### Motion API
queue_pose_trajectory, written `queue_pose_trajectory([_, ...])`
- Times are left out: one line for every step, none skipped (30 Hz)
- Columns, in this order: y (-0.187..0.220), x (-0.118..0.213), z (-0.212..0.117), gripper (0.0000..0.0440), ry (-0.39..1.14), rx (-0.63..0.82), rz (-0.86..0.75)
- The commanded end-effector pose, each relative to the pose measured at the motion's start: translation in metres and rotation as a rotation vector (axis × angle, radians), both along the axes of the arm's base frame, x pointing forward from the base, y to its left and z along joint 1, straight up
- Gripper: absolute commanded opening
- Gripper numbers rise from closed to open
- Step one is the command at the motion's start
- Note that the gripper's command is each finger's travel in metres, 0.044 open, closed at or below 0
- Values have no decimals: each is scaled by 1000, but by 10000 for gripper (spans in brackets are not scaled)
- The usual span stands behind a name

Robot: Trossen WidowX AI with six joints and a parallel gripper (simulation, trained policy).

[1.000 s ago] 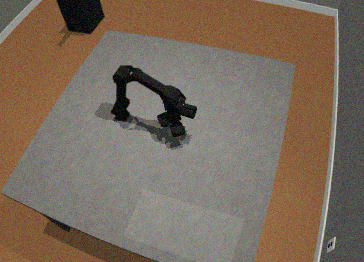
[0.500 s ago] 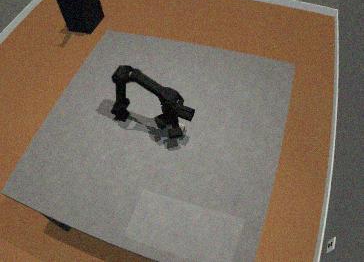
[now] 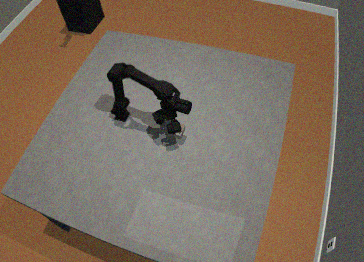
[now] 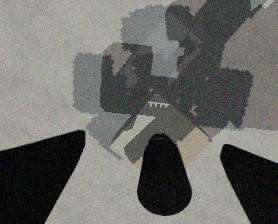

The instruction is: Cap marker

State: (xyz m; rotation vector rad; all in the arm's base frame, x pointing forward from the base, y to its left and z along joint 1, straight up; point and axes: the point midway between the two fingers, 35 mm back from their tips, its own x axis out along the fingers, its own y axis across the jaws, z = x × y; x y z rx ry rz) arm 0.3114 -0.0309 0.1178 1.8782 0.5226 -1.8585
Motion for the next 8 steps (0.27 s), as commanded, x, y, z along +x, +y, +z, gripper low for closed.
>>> queue_pose_trajectory([-1,2,16,440,-34,-4,-1])
queue_pose_trajectory([-1,2,18,440,-38,-5,-1])
queue_pose_trajectory([-1,2,21,440,-42,-5,-2])
queue_pose_trajectory([-1,1,23,440,-46,-5,-2])
queue_pose_trajectory([-2,1,25,440,-50,-5,-2])
queue_pose_trajectory([-2,1,27,440,-53,-6,-2])
queue_pose_trajectory([-2,0,29,440,-57,-5,-2])
queue_pose_trajectory([-2,0,32,440,-60,-5,-1])
